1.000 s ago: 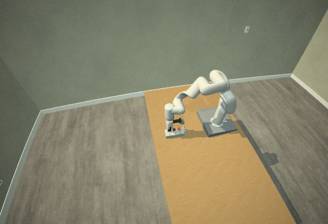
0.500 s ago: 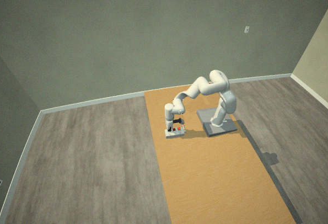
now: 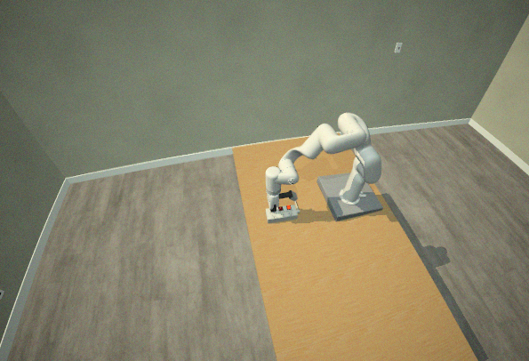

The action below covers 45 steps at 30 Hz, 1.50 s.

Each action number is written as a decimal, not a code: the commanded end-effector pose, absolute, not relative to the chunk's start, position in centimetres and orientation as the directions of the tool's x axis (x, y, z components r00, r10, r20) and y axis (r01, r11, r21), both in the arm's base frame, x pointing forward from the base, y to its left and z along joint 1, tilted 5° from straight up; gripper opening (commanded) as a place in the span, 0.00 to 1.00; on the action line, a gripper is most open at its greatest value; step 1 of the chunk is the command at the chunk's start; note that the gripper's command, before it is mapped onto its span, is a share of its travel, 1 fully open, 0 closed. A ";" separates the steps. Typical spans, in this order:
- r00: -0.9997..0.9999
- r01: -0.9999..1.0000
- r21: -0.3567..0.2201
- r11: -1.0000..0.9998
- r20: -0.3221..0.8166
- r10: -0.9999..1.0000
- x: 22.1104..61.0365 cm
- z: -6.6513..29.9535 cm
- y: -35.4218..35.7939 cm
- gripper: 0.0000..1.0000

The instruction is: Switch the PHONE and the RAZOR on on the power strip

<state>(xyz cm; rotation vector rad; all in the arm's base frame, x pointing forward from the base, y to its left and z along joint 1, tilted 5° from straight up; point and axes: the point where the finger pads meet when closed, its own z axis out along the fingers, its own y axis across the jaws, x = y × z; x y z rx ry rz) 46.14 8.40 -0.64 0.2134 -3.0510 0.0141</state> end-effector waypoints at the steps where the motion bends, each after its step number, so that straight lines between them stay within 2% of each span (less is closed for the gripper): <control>1: -0.987 -0.139 -0.003 0.990 0.080 -0.139 46.3 -0.6 8.4 0.00; 45: -0.987 -0.139 -0.004 0.990 0.080 -0.139 46.2 -1.0 8.6 0.00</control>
